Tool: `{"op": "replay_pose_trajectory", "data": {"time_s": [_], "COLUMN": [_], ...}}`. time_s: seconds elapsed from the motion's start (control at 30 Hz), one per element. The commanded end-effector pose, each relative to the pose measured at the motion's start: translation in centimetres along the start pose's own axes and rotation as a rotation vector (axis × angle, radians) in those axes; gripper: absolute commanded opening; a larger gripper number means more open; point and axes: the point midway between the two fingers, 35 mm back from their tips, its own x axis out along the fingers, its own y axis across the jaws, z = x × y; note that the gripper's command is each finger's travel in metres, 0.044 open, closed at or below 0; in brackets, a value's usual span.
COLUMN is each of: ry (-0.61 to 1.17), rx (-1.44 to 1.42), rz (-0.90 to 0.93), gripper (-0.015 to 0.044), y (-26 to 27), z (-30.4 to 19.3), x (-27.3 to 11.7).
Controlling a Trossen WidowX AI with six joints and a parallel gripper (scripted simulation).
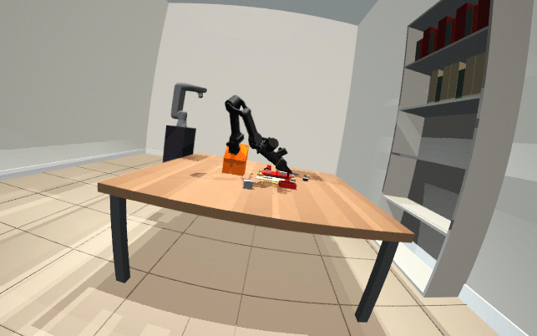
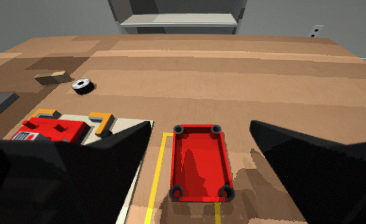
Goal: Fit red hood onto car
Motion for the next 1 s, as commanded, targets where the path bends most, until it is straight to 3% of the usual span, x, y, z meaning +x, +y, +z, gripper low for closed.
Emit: {"op": "replay_pose_trajectory", "data": {"time_s": [0.0, 0.97], "ry": [0.002, -0.002], "rx": [-0.007, -0.009], "rz": [0.003, -0.003], "gripper": [0.044, 0.044], "y": [0.0, -0.3], "z": [-0.4, -2.6], "x": [0.2, 1.7]}}
